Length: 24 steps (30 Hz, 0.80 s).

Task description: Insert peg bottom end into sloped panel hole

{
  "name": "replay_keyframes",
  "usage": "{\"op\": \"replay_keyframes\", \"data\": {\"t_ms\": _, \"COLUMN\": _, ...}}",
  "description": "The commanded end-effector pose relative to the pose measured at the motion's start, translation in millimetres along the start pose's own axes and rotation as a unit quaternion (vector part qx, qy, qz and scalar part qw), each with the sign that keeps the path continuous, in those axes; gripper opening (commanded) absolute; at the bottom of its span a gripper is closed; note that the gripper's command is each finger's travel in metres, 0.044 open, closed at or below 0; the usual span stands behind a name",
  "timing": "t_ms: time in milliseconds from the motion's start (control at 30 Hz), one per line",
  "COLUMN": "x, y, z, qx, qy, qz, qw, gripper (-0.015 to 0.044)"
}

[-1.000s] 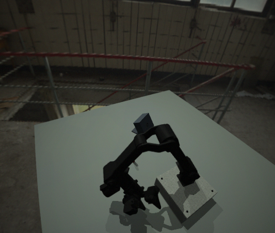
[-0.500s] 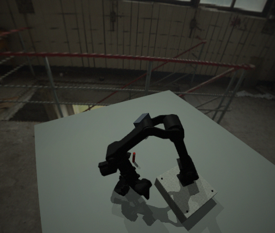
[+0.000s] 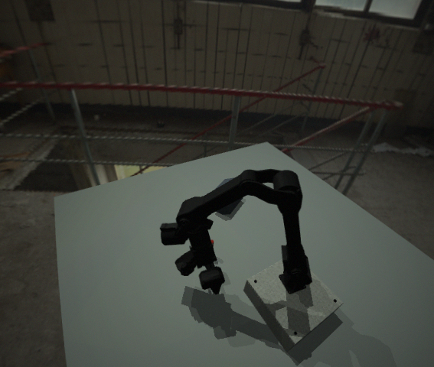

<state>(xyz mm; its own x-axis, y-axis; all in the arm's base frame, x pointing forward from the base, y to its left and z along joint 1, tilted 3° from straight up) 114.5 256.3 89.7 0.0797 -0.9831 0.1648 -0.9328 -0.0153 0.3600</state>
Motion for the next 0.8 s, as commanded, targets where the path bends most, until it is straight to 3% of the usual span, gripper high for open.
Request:
{"op": "replay_keyframes", "data": {"t_ms": 0, "x": 8, "y": -12, "z": -11, "qx": 0.027, "qy": -0.02, "qz": 0.065, "qw": 0.997, "gripper": 0.044}}
{"op": "replay_keyframes", "data": {"t_ms": 367, "x": 34, "y": -43, "z": -39, "qx": 0.093, "qy": -0.083, "qz": 0.248, "qw": 0.961, "gripper": 0.044}}
{"op": "replay_keyframes", "data": {"t_ms": 767, "x": 67, "y": -68, "z": -68, "qx": 0.147, "qy": -0.157, "qz": 0.433, "qw": 0.875, "gripper": 0.044}}
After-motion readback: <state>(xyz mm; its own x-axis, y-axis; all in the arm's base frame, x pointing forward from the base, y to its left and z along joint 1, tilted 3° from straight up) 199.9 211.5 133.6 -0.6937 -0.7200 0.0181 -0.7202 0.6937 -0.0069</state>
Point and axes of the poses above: the point midway between the two fingers, 35 mm back from their tips, its own z axis out along the fingers, its own y axis across the jaws, x = y × z, the point moved 7 cm from there along -z, back along the fingers, and after that the axes turned 8 degrees about -z, right-handed, at the moved point
